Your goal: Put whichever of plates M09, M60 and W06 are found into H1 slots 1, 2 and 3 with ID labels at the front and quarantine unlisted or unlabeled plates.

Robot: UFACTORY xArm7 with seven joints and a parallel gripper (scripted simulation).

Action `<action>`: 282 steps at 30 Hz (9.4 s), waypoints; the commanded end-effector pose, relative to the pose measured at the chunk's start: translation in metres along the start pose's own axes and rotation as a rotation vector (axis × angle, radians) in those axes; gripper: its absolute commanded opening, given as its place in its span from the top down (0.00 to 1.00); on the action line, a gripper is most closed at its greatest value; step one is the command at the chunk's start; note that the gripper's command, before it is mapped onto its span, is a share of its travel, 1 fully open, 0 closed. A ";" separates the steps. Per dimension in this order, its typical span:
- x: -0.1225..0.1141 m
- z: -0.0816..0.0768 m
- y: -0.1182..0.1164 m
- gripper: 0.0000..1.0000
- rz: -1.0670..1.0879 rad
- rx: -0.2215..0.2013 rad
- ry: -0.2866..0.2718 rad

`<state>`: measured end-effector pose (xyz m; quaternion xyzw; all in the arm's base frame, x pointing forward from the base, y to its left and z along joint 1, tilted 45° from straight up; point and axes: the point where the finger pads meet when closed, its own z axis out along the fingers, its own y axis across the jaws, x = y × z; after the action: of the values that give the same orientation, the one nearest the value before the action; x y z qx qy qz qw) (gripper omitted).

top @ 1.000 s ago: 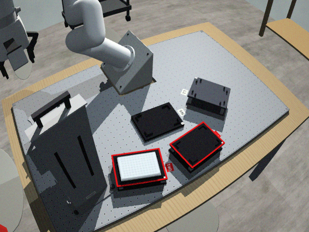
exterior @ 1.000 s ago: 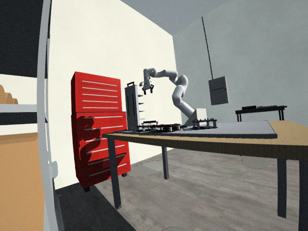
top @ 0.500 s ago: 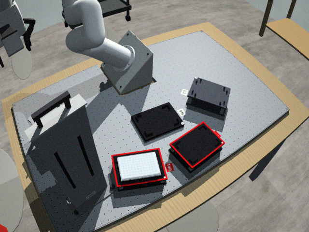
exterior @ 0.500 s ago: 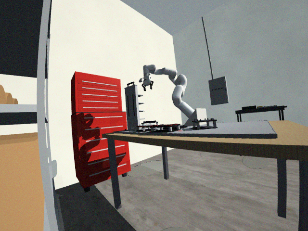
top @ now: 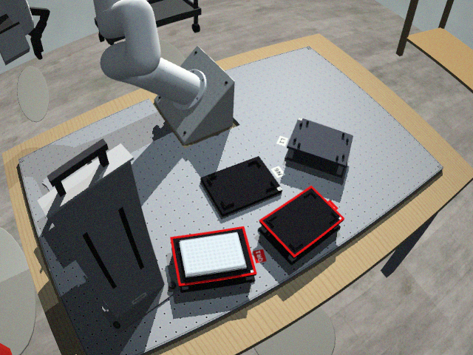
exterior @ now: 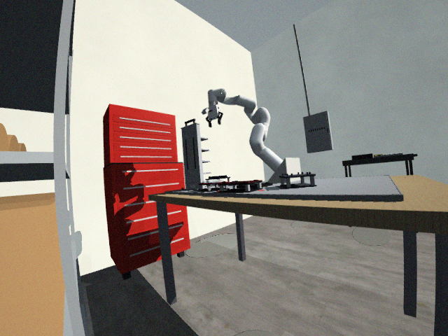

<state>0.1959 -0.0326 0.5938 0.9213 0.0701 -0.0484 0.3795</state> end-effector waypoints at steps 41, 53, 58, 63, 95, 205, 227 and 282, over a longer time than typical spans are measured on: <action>-0.097 -0.035 0.000 0.00 0.000 -0.001 -0.001; -0.097 -0.029 0.000 0.00 0.000 -0.001 -0.001; -0.097 -0.022 0.000 0.00 0.000 -0.001 -0.001; -0.097 -0.014 0.000 0.00 0.000 -0.001 -0.001; -0.097 0.033 0.000 0.00 0.000 -0.001 -0.001; -0.098 0.196 0.000 0.00 0.001 -0.001 -0.001; -0.098 0.226 0.001 0.00 0.001 -0.001 -0.001; -0.098 0.269 0.001 0.00 0.001 -0.001 0.264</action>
<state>0.0897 -0.2324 0.4162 0.9220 0.1079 0.0454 0.3692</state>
